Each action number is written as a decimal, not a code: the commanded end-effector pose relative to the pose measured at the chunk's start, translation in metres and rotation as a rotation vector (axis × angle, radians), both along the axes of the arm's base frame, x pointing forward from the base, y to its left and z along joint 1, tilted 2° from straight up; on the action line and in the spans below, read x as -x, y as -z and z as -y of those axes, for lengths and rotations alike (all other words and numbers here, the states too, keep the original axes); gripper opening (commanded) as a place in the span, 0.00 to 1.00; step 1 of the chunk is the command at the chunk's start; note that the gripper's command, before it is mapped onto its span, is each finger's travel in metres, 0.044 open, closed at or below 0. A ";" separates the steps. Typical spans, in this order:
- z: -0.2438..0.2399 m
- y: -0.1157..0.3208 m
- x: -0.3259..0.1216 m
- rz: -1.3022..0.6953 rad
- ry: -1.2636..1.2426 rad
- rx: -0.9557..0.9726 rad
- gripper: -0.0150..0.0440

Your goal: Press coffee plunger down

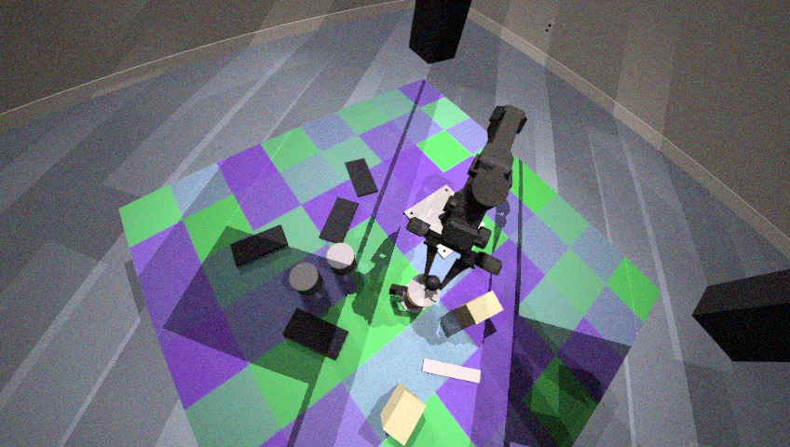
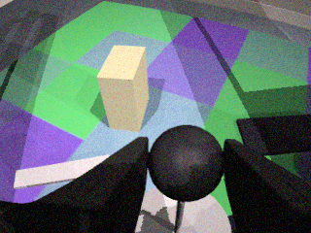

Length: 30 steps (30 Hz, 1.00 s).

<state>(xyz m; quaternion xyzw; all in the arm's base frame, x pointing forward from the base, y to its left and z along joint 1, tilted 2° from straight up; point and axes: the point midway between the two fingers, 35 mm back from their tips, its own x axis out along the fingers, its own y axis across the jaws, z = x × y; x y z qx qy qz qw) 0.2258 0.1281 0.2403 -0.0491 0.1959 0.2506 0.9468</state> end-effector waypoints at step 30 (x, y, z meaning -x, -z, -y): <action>-0.005 0.051 -0.008 -0.061 0.000 0.040 0.47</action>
